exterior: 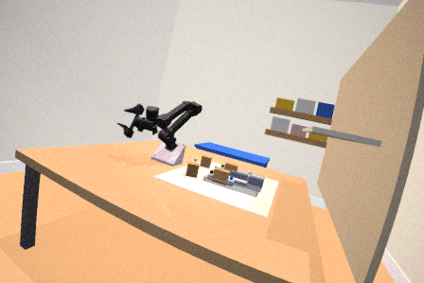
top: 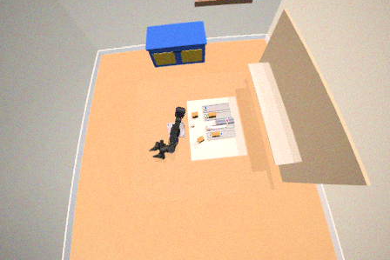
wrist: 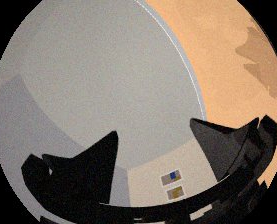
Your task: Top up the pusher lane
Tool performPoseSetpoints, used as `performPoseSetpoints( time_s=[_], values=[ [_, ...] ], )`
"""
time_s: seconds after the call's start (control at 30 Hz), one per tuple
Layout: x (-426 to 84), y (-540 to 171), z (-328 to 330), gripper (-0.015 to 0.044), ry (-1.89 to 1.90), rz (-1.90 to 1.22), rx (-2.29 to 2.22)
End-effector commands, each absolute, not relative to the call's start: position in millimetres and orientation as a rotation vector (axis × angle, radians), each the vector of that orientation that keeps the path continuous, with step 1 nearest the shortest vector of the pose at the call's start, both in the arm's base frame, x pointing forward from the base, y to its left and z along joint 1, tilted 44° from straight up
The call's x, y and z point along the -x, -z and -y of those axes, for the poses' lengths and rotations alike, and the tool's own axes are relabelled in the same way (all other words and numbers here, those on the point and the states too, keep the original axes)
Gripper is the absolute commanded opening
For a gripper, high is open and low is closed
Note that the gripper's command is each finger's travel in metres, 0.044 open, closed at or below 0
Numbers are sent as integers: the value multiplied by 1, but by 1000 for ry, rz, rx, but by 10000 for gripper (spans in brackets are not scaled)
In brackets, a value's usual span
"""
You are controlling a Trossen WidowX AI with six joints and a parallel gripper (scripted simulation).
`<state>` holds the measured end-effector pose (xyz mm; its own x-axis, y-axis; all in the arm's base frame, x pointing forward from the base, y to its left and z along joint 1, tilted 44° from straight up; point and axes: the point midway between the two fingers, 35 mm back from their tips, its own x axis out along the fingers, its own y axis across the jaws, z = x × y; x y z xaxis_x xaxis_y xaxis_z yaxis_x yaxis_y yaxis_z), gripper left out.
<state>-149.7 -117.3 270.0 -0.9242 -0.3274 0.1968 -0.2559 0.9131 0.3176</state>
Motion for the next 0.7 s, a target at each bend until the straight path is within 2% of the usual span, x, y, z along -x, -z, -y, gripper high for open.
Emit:
performPoseSetpoints(
  time_s=[0.0,0.23,0.67],
  values=[
    [149,-270,119,426,434,2823,-450],
    [106,-275,184,440,850,2501,-855],
    [-40,-261,259,440,1270,1482,-1307]
  ],
)
